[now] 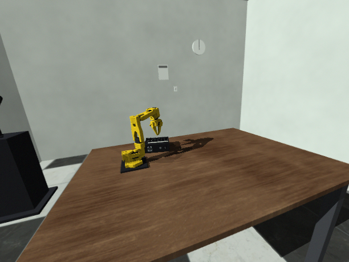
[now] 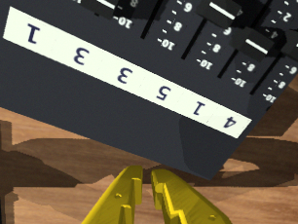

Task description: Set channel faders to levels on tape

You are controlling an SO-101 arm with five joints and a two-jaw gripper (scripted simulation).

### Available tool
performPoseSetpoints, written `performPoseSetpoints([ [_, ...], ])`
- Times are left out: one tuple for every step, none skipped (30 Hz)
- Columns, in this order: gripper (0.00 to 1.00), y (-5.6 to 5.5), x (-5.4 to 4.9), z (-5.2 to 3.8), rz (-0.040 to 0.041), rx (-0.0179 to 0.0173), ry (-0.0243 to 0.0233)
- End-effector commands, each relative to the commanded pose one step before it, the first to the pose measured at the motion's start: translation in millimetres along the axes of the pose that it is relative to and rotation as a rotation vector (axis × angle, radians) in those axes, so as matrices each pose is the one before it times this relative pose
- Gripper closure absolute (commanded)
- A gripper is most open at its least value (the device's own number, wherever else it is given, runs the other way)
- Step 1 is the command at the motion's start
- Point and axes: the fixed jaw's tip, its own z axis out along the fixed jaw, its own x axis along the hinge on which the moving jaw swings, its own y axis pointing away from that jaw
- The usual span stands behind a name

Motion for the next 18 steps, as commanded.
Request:
performPoseSetpoints([
  [1.0,-3.56,-0.34,1.38,0.18795,-0.00897,0.00546],
  [1.0,-0.5,-0.49,0.233,0.0419,-0.00024,0.00029],
  [1.0,-0.49,-0.5,0.235,0.04164,-0.00023,0.0003],
  [1.0,-0.48,-0.52,0.235,0.04136,-0.00021,0.0003],
  [1.0,-0.47,-0.53,0.237,0.04107,-0.00021,0.00032],
  [1.0,0.0,0.0,0.0,0.0,0.0,0.0],
  [1.0,0.0,0.0,0.0,0.0,0.0,0.0],
  [1.0,-0.46,-0.55,0.237,0.04077,-0.00018,0.00031],
  [1.0,-0.45,-0.56,0.239,0.04045,-0.00018,0.00033],
  [1.0,-0.43,-0.57,0.238,0.04012,-0.00016,0.00032],
  [1.0,-0.42,-0.58,0.24,0.03978,-0.00015,0.00033],
  [1.0,-0.4,-0.59,0.239,0.03943,-0.00013,0.00033],
  [1.0,-0.39,-0.6,0.24,0.03907,-0.00012,0.00034],
  [1.0,-0.37,-0.61,0.239,0.03869,-0.0001,0.00033],
  [1.0,-0.36,-0.61,0.24,0.03831,-0.00009,0.00034],
  [1.0,-0.34,-0.62,0.238,0.03791,-0.00008,0.00033],
  [1.0,-0.33,-0.63,0.239,0.03751,-0.00007,0.00034],
  [1.0,-0.31,-0.63,0.237,0.03709,-0.00005,0.00033],
])
